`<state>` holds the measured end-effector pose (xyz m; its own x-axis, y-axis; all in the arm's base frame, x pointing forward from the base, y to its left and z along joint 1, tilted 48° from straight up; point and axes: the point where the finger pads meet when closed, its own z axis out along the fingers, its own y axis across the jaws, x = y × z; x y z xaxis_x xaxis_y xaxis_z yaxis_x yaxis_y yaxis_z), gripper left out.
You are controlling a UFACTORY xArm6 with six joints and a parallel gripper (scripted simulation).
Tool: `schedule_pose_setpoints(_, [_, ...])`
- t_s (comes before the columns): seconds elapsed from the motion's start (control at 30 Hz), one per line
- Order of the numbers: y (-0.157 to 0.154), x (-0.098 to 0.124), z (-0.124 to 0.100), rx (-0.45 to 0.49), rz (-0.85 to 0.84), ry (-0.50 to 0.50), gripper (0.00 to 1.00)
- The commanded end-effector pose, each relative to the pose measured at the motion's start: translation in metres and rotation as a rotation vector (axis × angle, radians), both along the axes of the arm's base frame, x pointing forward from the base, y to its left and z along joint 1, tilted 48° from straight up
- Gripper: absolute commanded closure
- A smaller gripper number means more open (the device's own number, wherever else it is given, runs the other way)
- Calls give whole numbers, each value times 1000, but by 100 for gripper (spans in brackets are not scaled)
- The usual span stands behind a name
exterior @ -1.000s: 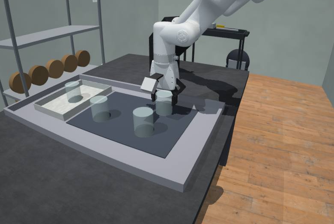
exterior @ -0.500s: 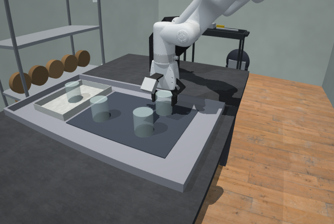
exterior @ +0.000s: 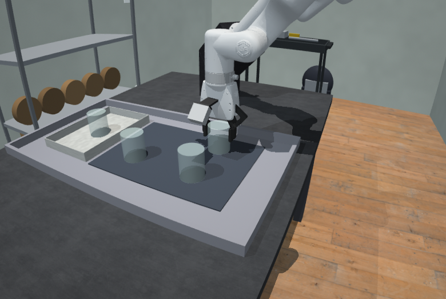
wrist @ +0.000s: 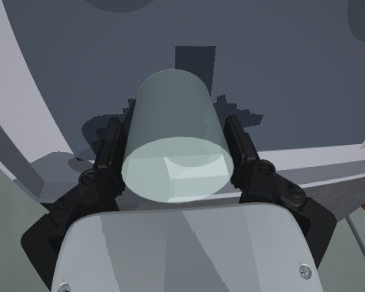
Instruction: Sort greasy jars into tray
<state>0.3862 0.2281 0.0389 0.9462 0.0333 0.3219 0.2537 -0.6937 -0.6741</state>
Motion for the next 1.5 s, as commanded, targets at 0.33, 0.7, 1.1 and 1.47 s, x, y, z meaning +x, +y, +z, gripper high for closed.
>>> schedule_pose_setpoints(0.33, [0, 1, 1, 0, -1, -1, 18])
schedule_pose_setpoints(0.7, [0, 1, 1, 0, -1, -1, 21])
schedule_pose_setpoints(1.1, [0, 1, 1, 0, -1, -1, 24])
schedule_pose_setpoints(1.47, [0, 1, 1, 0, -1, -1, 24])
